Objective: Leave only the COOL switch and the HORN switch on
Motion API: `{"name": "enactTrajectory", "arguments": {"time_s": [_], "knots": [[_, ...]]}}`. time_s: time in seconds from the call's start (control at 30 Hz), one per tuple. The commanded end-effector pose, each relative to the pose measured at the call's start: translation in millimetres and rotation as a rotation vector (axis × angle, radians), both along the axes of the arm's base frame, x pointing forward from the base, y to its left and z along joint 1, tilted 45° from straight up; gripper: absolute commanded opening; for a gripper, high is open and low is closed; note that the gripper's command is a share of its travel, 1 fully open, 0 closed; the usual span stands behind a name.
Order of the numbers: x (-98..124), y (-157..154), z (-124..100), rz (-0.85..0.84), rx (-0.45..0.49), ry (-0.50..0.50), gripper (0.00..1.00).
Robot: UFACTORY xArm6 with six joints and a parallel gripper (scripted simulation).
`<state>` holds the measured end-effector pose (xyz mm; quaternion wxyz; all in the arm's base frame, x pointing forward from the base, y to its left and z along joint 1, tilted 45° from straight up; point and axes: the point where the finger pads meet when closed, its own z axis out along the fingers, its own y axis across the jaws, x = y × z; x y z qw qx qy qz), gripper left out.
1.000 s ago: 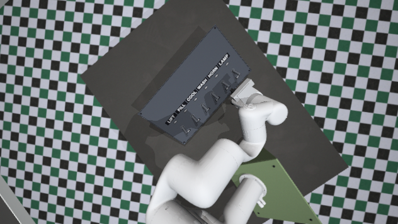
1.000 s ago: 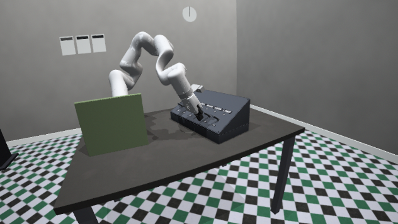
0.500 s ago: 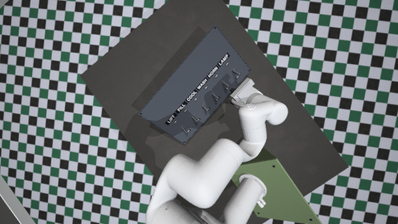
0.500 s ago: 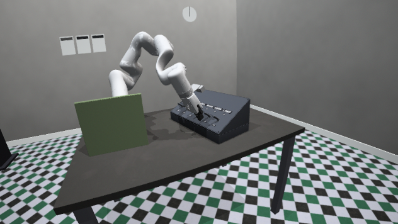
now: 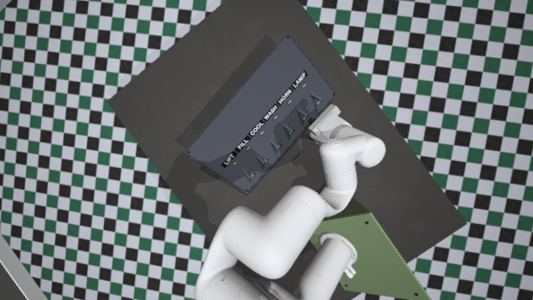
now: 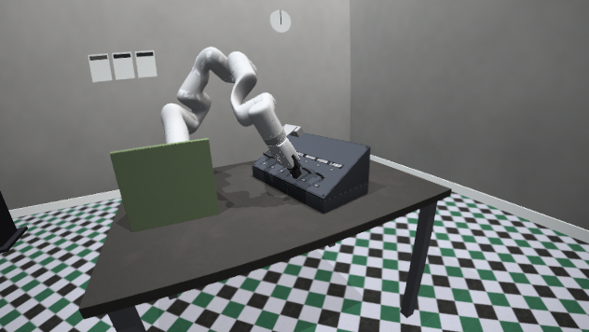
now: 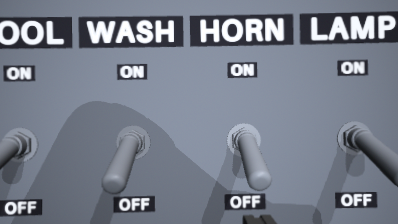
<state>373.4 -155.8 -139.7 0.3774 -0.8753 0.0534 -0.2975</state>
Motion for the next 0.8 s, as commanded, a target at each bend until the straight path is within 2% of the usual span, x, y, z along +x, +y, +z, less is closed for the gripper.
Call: {"name": "enactTrajectory", "arguments": {"time_s": [0.0,0.77], "knots": [[1.2,-1.9,0.9,-0.001,-0.003,-0.002,0.00],[11.2,-5.8,6.8,-0.001,-0.003,-0.002,0.00]]}}
